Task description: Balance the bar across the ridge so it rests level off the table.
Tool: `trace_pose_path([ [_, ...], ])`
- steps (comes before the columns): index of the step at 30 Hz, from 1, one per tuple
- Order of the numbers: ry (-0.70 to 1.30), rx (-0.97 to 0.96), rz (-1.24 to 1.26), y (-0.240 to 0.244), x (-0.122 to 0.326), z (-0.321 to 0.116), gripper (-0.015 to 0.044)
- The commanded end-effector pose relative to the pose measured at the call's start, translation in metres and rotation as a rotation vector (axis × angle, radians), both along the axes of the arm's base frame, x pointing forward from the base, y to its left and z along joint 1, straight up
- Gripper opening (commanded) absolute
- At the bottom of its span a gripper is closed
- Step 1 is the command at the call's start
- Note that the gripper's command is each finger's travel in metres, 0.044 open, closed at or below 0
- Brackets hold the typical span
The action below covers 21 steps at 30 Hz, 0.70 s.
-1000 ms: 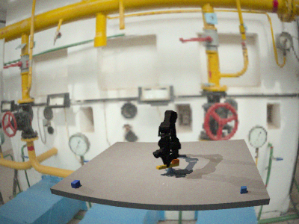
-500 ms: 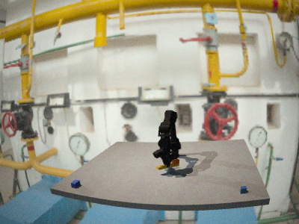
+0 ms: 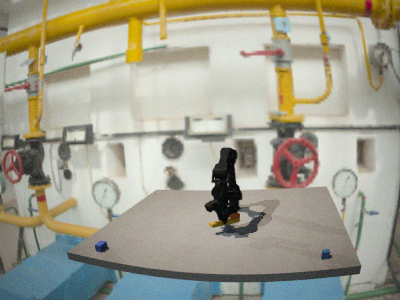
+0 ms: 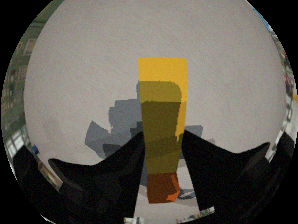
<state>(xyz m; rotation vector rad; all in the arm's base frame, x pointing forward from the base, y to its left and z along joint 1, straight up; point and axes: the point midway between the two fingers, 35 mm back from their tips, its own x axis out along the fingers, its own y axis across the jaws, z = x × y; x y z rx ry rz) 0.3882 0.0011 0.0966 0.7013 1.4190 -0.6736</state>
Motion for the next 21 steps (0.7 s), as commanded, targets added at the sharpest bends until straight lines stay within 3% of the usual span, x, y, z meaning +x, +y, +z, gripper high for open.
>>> trace_pose_path([
  [1,0.000,0.001,0.004,0.0002,0.0000,-0.0019,0.0000],
  [21,0.000,0.001,0.004,0.0000,-0.0001,-0.0010,0.0000],
])
